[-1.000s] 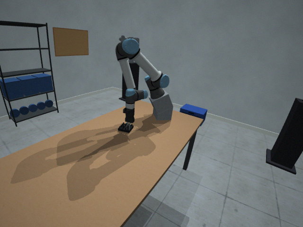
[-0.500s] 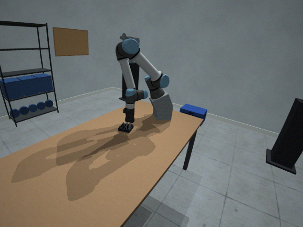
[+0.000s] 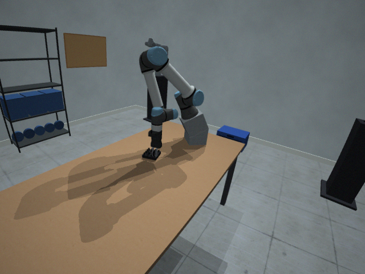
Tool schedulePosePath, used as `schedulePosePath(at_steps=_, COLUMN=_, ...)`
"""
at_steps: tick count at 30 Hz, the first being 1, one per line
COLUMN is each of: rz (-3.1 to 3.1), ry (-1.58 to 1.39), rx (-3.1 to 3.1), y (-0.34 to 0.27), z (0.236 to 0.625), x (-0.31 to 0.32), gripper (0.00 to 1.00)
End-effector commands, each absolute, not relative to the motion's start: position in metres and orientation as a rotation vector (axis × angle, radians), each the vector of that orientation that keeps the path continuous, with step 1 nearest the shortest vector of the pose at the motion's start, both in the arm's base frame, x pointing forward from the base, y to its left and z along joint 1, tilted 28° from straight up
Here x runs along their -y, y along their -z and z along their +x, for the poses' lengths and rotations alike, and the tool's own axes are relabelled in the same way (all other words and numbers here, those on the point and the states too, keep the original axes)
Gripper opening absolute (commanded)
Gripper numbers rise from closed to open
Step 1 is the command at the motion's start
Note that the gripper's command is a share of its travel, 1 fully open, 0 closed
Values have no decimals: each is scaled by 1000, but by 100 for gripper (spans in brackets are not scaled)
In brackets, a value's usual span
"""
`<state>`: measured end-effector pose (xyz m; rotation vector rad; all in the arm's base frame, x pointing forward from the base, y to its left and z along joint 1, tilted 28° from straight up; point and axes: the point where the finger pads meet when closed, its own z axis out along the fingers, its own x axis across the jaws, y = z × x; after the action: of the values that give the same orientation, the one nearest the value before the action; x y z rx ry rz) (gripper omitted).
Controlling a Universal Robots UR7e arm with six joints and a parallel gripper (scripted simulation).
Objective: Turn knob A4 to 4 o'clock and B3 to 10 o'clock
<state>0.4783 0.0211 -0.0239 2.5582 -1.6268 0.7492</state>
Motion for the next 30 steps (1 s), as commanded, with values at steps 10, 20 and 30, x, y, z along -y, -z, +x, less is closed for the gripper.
schedulePosePath(at_steps=10, rz=2559, ry=-751, rx=1627, y=4, z=470, x=-27, gripper=46)
schedulePosePath(at_steps=20, rz=2559, ry=-751, rx=1627, y=-10, z=464, x=-31, gripper=46)
schedulePosePath(at_steps=30, rz=2559, ry=-751, rx=1627, y=-10, z=464, x=-31, gripper=46)
